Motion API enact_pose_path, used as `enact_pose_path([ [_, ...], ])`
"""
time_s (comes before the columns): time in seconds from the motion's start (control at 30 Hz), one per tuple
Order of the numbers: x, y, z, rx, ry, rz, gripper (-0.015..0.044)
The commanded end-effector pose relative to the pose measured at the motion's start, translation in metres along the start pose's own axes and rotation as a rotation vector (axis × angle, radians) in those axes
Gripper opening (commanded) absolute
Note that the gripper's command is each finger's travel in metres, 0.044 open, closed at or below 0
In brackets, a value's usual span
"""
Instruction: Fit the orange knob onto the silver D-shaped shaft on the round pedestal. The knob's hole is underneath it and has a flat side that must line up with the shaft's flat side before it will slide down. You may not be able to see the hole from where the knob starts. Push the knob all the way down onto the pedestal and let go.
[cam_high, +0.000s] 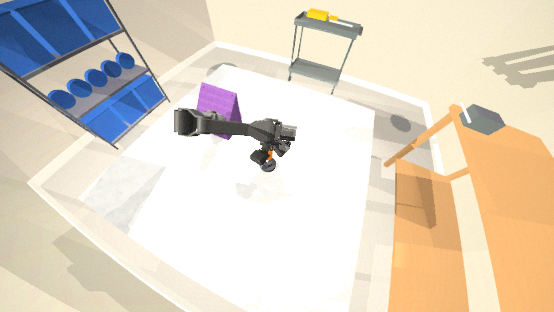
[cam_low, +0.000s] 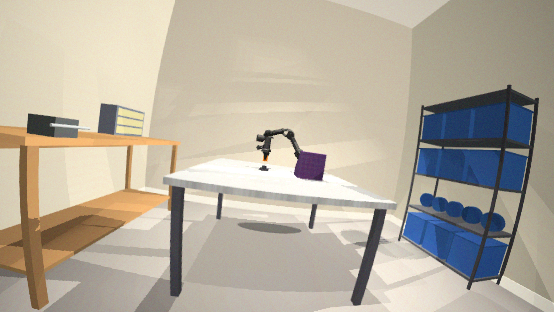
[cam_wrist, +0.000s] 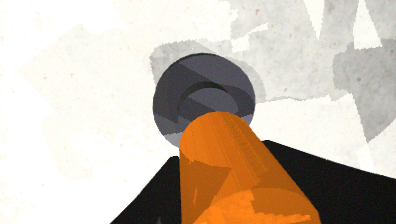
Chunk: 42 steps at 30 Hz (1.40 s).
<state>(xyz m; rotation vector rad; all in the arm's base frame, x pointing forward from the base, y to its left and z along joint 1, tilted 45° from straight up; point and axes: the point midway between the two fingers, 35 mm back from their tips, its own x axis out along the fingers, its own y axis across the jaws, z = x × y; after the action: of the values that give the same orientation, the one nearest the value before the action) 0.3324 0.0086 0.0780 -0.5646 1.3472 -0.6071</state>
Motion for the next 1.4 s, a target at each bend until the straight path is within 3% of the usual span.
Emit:
enact_pose_path([
  [0.0,0.0,-0.001,0.0,-0.063,-0.006,-0.004,0.0],
  [0.4,-0.001,-0.004,0.001,-0.347,-0.005,-0.005,0.0],
  [0.87,0.025,-0.003,0.002,-0.349,-0.005,-0.006,0.0],
  [1.37,0.02,0.0,0.0,-0.343,-0.005,-0.005,0.0],
])
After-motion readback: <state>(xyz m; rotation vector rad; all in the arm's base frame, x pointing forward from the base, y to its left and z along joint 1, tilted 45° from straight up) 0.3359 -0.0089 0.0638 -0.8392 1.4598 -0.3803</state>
